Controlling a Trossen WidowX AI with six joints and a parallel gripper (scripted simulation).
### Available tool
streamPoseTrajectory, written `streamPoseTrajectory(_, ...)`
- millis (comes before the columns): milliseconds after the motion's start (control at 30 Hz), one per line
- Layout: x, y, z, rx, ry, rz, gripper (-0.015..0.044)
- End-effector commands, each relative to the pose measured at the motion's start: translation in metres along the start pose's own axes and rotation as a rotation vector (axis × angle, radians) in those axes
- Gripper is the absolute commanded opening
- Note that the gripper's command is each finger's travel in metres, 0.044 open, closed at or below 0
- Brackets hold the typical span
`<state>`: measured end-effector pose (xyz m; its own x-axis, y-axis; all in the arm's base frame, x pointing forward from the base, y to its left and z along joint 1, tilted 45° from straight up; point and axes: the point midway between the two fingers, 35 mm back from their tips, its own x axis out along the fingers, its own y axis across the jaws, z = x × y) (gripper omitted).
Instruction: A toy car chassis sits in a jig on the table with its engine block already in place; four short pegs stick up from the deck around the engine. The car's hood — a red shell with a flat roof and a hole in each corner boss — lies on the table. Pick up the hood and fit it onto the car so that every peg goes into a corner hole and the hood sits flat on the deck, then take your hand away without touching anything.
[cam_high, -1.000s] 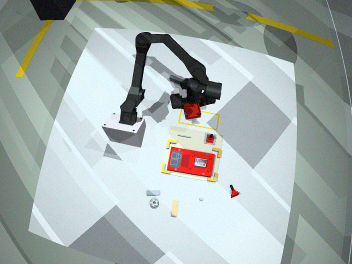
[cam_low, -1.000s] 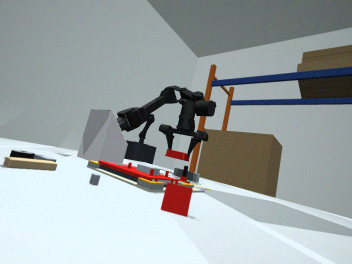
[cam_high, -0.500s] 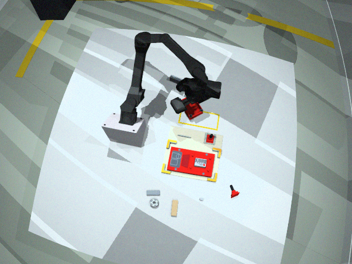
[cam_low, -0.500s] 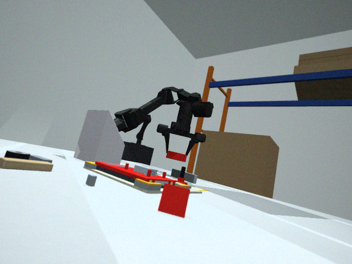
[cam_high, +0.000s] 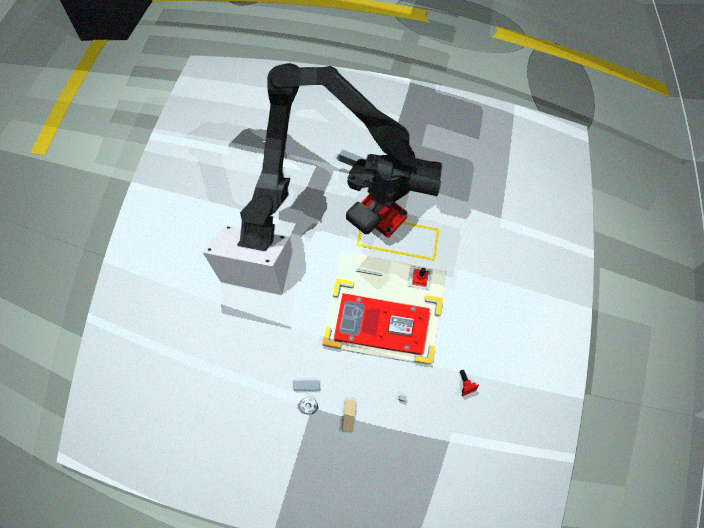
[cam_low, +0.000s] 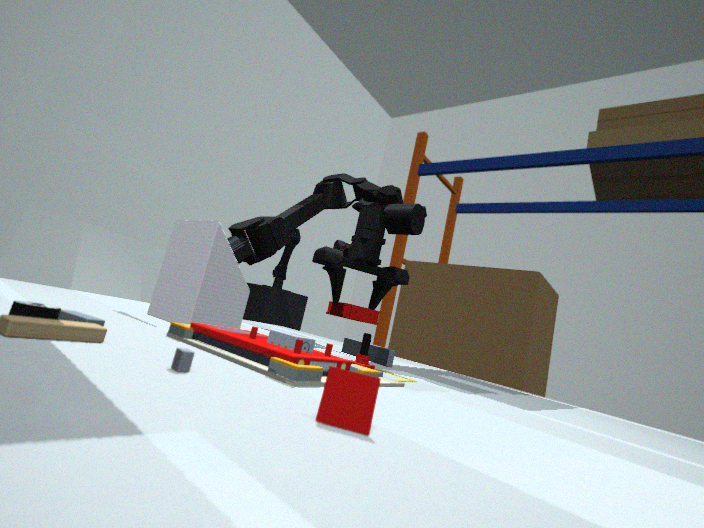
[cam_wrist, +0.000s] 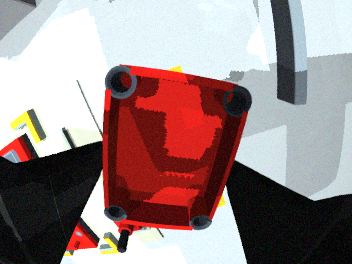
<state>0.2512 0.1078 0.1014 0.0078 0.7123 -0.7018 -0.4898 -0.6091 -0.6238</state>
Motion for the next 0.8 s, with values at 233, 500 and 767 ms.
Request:
streamPoseTrajectory(233,-0.001,-0.001,0.003,-0.242,0.000,-0.006,0.0000)
streamPoseTrajectory(500,0.004,-0.002,0.002,-0.246,0.001,-0.005,0.0000)
streamPoseTrajectory(767,0.038,-0.002,0.000,-0.246,0.002,-0.002,0.0000)
